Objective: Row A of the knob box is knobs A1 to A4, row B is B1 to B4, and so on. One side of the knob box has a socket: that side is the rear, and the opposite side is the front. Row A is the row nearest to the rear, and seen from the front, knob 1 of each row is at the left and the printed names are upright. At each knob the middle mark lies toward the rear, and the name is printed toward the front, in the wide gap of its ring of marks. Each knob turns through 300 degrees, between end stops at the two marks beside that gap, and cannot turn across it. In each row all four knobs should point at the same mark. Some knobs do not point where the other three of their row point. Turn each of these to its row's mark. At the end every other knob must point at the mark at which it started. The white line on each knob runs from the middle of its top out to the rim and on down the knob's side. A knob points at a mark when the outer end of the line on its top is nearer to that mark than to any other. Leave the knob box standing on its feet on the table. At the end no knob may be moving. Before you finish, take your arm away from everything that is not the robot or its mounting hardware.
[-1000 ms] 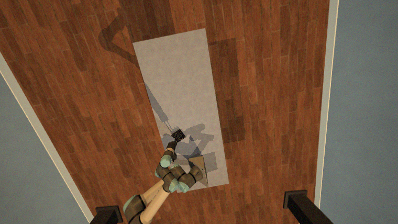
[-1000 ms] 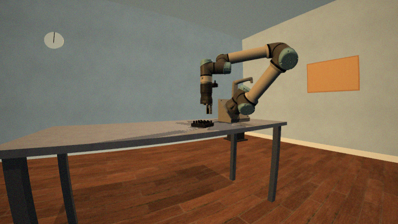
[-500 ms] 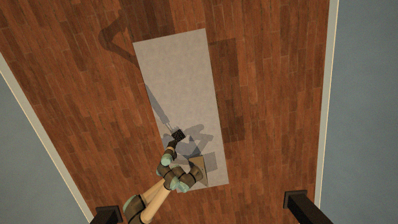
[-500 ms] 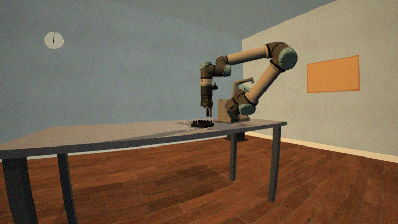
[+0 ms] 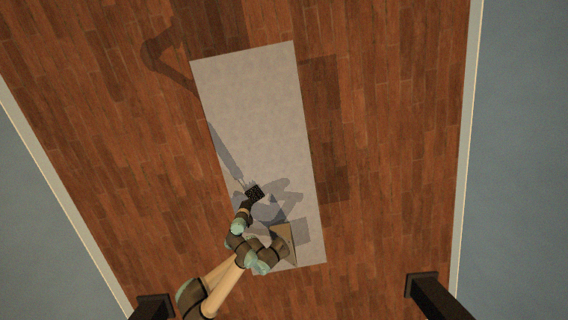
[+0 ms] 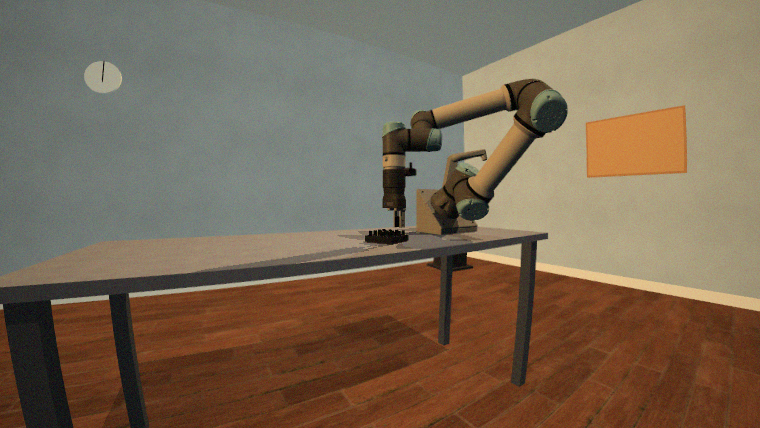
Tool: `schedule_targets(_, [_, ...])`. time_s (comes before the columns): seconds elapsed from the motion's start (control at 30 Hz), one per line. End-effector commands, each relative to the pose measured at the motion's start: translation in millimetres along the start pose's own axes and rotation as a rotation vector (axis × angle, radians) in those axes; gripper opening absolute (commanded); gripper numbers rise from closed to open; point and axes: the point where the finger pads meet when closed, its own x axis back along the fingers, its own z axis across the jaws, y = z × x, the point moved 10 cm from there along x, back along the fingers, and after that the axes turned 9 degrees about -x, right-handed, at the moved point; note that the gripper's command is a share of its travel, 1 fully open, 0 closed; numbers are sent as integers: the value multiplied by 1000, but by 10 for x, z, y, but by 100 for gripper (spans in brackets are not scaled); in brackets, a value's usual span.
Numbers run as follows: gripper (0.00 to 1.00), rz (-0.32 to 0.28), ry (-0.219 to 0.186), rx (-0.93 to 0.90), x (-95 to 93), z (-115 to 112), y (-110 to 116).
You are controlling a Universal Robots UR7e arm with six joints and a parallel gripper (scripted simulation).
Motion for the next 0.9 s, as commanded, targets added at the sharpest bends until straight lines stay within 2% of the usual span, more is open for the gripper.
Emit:
schedule_targets(0.0, [46,-1,-1,0,-39,-1,5])
schedule_targets(0.87, [46,-1,-1,0,-63,0,5])
